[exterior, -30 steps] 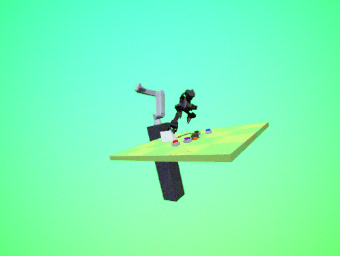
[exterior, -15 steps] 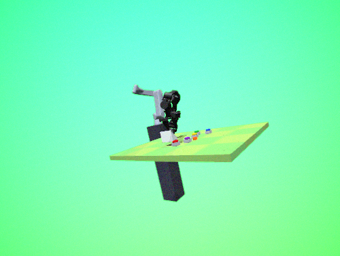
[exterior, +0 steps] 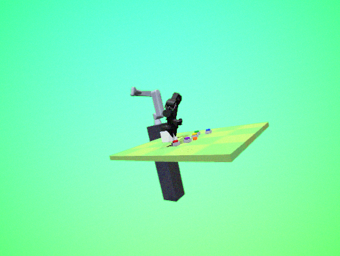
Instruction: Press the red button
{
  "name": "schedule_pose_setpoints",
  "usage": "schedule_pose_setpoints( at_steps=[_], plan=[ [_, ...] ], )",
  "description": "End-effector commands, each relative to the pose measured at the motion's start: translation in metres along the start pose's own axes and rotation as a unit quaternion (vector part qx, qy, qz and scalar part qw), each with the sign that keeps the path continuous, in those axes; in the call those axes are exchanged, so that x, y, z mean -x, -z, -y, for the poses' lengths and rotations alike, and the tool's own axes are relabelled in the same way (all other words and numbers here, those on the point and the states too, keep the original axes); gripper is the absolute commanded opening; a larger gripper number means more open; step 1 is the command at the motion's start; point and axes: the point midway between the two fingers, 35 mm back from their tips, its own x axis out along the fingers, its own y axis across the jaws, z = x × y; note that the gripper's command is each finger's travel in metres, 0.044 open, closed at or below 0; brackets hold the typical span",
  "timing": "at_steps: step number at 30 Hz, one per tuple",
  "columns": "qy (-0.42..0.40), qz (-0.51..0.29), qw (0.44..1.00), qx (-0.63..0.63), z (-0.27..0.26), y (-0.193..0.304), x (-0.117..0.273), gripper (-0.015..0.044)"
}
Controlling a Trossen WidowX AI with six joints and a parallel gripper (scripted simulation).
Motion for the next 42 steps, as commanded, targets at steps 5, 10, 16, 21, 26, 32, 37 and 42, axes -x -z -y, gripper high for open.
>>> schedule_pose_setpoints(
  at_steps=[5, 10, 16, 21, 26, 32, 37, 42],
  plan=[
    [-0.001, 0.002, 1.000, -0.002, 0.000, 0.000, -0.003, 0.0020],
    [-0.001, 0.002, 1.000, -0.002, 0.000, 0.000, -0.003, 0.0020],
    [-0.001, 0.002, 1.000, -0.002, 0.000, 0.000, -0.011, 0.0020],
    [-0.002, 0.002, 1.000, -0.002, 0.000, 0.000, -0.019, 0.0020],
    [-0.002, 0.002, 1.000, -0.002, 0.000, 0.000, -0.027, 0.0020],
    [-0.002, 0.002, 1.000, -0.002, 0.000, 0.000, -0.036, 0.0020],
    [-0.002, 0.002, 1.000, -0.002, -0.001, 0.000, -0.037, 0.0020],
    [-0.002, 0.002, 1.000, -0.002, -0.001, 0.000, -0.037, 0.0020]
  ],
)
